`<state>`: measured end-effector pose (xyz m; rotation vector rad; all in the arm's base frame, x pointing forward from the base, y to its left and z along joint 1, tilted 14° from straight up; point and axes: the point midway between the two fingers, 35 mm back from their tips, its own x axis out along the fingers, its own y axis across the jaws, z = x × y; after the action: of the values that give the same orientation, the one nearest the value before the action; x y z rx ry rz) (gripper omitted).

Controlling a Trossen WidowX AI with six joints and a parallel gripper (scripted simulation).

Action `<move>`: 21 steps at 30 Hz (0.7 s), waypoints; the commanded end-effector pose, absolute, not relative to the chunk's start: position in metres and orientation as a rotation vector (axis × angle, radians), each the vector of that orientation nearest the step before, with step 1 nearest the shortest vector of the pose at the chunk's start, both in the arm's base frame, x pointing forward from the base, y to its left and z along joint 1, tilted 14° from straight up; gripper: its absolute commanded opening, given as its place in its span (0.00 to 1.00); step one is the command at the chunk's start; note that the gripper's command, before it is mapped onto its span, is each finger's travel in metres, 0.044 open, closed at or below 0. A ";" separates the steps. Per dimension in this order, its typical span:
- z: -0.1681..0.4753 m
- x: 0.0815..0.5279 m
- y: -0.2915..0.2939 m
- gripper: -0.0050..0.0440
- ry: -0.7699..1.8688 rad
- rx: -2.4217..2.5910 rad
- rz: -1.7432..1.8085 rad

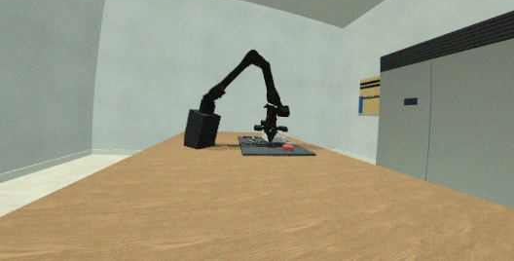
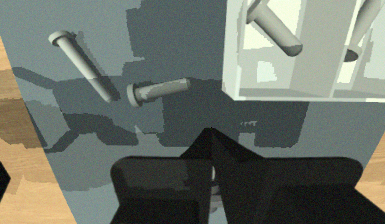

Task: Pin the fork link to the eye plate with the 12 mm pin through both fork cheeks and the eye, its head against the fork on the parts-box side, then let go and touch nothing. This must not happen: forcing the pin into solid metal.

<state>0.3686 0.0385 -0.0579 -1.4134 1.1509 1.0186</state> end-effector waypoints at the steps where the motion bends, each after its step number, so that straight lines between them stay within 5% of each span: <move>1: -0.057 0.369 0.029 0.10 1.167 -1.418 1.000; 21: -0.056 0.369 0.023 0.10 1.167 -1.418 1.000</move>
<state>0.3687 0.0310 -0.0567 -1.4158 1.1529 1.0167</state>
